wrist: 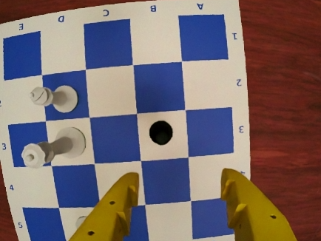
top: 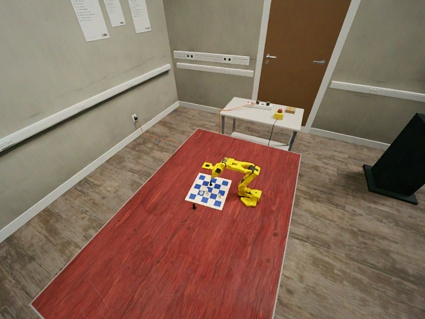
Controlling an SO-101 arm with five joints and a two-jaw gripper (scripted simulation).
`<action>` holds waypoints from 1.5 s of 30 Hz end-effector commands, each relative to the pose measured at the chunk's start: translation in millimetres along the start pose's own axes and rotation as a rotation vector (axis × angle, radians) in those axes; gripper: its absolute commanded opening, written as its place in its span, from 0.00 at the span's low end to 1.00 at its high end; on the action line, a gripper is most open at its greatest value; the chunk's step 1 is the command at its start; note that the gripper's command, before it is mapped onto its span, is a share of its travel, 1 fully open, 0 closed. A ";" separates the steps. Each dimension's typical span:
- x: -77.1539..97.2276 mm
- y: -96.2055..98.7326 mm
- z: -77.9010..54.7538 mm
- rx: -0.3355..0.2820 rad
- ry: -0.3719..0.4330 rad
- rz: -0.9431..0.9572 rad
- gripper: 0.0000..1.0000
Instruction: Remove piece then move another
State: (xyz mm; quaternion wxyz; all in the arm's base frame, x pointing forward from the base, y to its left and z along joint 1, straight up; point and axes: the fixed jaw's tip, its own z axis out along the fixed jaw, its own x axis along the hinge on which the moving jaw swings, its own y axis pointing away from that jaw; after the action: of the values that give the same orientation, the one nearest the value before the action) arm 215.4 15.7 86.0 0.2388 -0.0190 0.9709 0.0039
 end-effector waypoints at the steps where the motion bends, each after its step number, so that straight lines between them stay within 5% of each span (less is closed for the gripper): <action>1: -1.3 -23.1 -2.3 0.048 0.026 0.089 0.22; 9: 20.4 -100.3 -21.2 0.204 0.107 0.430 0.30; 15: 46.6 -139.9 -40.1 0.288 0.155 0.653 0.36; 26: 70.4 -162.6 -56.5 0.341 0.187 0.820 0.40; 45: 72.1 -163.9 -57.7 0.344 0.190 0.831 0.40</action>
State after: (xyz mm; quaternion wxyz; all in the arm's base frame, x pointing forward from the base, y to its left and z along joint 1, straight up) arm 132.5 -150.6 104.6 0.1329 0.4112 0.8994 -0.0661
